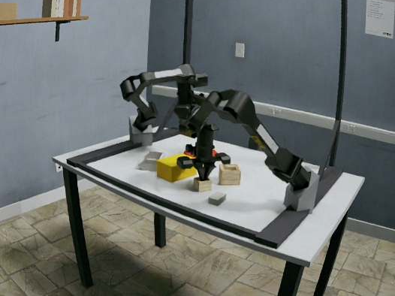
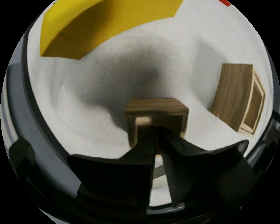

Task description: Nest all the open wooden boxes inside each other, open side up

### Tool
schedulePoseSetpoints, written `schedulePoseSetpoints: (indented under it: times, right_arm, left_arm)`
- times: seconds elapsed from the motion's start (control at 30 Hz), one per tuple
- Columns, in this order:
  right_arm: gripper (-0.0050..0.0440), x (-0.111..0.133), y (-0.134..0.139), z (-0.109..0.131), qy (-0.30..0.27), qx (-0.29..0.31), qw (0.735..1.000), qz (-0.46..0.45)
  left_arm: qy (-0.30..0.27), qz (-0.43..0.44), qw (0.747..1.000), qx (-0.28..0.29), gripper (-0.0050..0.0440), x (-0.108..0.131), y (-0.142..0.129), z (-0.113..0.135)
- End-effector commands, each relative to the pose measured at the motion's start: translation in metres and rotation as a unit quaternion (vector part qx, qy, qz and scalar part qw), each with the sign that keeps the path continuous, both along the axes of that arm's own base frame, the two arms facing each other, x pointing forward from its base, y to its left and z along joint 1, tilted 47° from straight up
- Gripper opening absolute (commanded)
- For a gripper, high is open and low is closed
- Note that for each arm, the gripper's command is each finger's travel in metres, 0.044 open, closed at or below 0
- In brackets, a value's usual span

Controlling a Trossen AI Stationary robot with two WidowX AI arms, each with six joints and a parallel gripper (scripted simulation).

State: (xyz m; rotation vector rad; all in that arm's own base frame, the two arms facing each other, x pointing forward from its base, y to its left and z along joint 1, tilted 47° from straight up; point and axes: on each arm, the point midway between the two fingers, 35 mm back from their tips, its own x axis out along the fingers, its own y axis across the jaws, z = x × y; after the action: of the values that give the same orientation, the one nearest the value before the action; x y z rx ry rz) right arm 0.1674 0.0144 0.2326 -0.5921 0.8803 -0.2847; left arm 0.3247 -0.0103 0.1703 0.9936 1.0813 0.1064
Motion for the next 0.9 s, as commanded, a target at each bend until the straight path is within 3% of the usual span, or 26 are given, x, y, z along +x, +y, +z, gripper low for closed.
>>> schedulePoseSetpoints:
  times: [0.0, 0.1, 0.17, 0.23, 0.73, 0.87]
  right_arm:
    - [0.0400, 0.001, 0.000, 0.000, -0.002, 0.001, 1.000, -0.003]
    - [0.0400, 0.001, 0.000, 0.000, -0.002, 0.001, 1.000, -0.003]
    - [0.0400, 0.001, 0.000, 0.000, -0.002, 0.001, 1.000, -0.003]
    - [0.0400, 0.001, 0.000, 0.000, -0.002, 0.001, 1.000, -0.003]
    - [0.0400, 0.001, 0.000, 0.000, -0.002, 0.001, 1.000, -0.003]
    - [0.0400, 0.001, 0.000, 0.000, -0.002, 0.001, 1.000, -0.003]
  left_arm:
    - [-0.010, 0.000, 1.000, -0.003, 0.0096, 0.001, 0.000, 0.005]
    - [-0.010, 0.000, 1.000, -0.003, 0.0168, 0.001, 0.000, 0.005]
    - [-0.010, 0.000, 1.000, -0.003, 0.0168, 0.001, 0.000, 0.005]
    - [-0.010, 0.000, 1.000, -0.003, 0.0198, 0.001, 0.000, 0.005]
    - [-0.010, 0.000, 1.000, -0.003, 0.0198, 0.001, 0.000, 0.005]
    - [-0.019, 0.000, 1.000, -0.007, 0.0198, -0.003, -0.007, 0.017]
